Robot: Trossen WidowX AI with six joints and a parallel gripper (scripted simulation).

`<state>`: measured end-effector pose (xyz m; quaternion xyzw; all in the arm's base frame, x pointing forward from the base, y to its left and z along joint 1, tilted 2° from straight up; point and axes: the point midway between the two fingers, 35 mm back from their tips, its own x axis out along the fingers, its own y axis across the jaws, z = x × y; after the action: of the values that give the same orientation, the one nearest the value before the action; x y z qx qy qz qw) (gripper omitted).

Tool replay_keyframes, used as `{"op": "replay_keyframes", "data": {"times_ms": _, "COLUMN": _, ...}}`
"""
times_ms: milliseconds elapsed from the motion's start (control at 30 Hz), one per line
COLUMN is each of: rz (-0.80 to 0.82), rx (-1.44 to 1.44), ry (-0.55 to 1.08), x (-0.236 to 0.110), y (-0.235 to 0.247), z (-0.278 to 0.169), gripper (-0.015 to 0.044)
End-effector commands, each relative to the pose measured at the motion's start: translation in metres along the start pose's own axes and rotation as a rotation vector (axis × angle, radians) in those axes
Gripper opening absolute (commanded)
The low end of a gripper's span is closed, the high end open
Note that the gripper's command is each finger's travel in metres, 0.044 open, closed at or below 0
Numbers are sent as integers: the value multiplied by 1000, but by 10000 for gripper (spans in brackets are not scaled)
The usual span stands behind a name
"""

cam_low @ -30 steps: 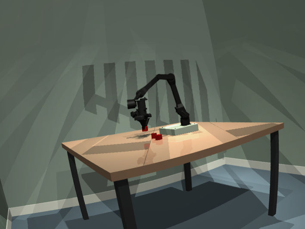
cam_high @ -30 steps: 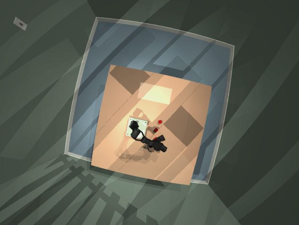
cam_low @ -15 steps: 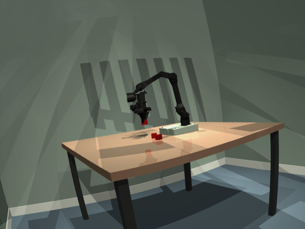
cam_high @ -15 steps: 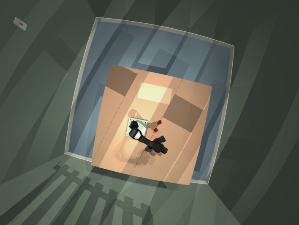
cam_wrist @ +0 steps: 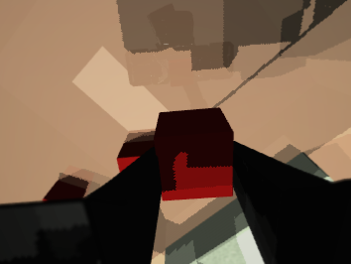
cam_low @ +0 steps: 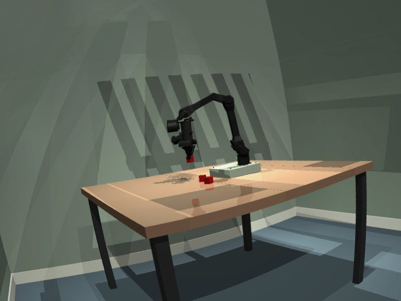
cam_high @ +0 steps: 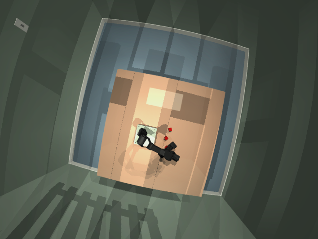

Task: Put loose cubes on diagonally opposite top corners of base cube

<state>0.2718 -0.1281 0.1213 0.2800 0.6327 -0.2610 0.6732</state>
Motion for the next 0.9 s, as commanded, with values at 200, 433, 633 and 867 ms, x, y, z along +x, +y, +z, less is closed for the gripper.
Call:
{"op": "replay_keyframes", "data": {"times_ms": 200, "rz": 1, "rx": -318, "ry": 5, "x": 8, "y": 29, "z": -16, "gripper": 105}}
{"op": "replay_keyframes", "data": {"times_ms": 433, "rz": 6, "rx": -535, "ry": 8, "x": 13, "y": 47, "z": -28, "gripper": 105}}
{"op": "replay_keyframes", "data": {"times_ms": 633, "rz": 11, "rx": -721, "ry": 11, "x": 18, "y": 63, "z": -40, "gripper": 105}}
{"op": "replay_keyframes", "data": {"times_ms": 867, "rz": 14, "rx": -935, "ry": 11, "x": 23, "y": 78, "z": -52, "gripper": 105}}
